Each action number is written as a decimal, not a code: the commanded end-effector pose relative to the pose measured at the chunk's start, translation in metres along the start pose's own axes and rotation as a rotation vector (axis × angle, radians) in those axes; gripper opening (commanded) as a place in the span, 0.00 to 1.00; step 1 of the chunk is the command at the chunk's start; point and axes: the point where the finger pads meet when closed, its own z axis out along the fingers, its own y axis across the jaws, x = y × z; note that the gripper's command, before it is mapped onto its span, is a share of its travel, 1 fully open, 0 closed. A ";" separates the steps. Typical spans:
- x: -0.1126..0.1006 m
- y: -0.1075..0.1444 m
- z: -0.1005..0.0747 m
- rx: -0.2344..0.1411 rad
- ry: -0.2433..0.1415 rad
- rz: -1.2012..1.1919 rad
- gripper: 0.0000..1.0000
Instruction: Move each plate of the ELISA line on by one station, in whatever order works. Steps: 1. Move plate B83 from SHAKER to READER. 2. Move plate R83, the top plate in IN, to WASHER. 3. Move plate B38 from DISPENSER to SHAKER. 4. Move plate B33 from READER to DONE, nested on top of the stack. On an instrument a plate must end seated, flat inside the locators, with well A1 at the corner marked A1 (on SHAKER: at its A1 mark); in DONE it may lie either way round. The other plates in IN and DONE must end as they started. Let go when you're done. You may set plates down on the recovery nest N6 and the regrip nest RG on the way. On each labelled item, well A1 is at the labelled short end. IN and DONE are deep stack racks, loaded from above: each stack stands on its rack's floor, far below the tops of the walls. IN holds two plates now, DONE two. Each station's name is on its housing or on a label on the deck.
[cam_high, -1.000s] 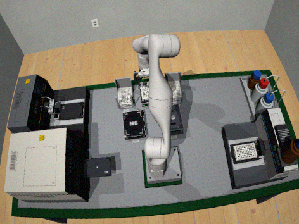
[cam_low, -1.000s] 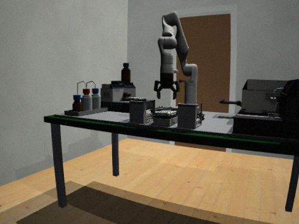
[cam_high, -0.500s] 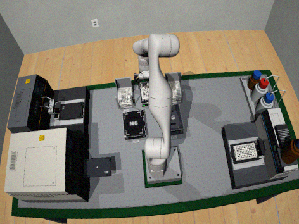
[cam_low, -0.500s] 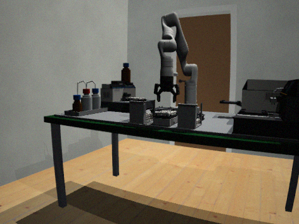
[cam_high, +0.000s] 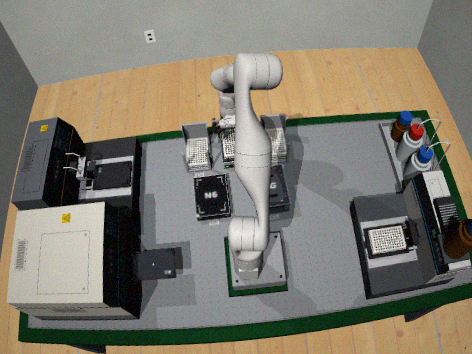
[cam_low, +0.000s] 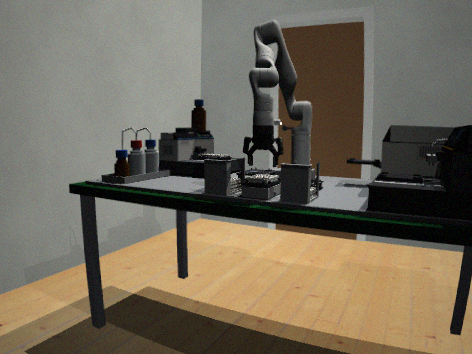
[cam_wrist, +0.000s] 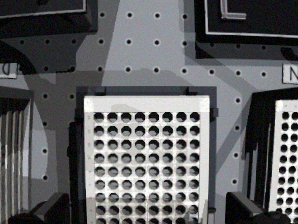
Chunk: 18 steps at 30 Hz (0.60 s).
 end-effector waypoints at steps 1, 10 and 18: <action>-0.001 0.000 0.005 0.000 -0.002 0.000 1.00; -0.001 0.000 0.012 0.000 -0.002 0.000 1.00; -0.001 0.000 0.012 0.000 -0.002 0.000 1.00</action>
